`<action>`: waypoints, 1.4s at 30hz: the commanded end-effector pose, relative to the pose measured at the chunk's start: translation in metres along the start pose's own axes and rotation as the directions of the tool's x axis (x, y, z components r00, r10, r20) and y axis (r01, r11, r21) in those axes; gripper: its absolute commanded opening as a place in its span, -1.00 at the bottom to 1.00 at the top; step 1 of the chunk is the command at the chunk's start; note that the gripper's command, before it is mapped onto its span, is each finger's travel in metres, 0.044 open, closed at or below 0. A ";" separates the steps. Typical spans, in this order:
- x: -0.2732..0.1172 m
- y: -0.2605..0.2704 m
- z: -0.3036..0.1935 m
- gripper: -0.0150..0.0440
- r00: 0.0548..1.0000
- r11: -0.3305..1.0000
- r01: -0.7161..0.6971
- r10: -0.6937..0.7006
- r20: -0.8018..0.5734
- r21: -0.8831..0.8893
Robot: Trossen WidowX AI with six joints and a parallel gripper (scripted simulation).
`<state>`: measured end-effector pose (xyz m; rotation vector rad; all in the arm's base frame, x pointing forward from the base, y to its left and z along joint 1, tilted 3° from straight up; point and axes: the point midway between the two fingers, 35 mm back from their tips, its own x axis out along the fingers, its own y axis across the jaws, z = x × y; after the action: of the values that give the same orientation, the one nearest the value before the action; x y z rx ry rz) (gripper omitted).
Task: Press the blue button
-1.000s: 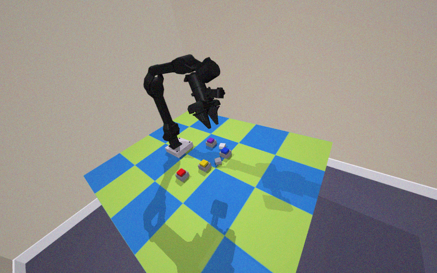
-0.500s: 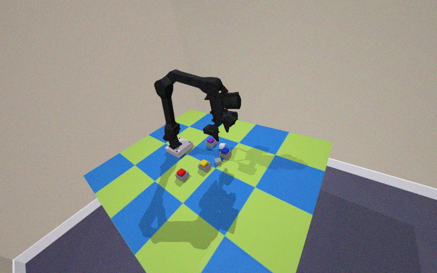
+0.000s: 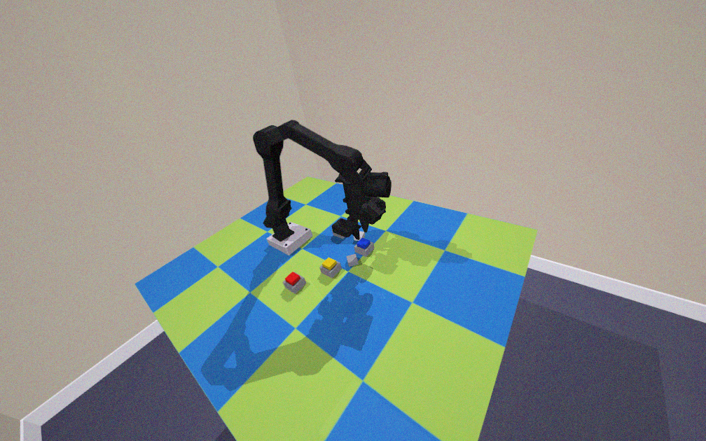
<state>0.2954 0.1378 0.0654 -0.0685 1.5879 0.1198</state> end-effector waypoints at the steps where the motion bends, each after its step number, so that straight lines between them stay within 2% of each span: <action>1: 0.003 0.001 0.000 -0.38 1.000 1.000 -0.004 0.004 0.000 0.003; 12: 0.005 0.001 0.000 -0.42 1.000 1.000 -0.004 0.004 0.000 0.003; 32: 0.037 0.001 0.000 -0.42 1.000 1.000 -0.004 0.004 -0.001 0.003; 42: 0.038 0.001 -0.001 -0.42 1.000 1.000 -0.004 0.004 -0.001 0.003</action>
<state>0.2972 0.1404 0.0320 -0.0635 1.5726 0.1248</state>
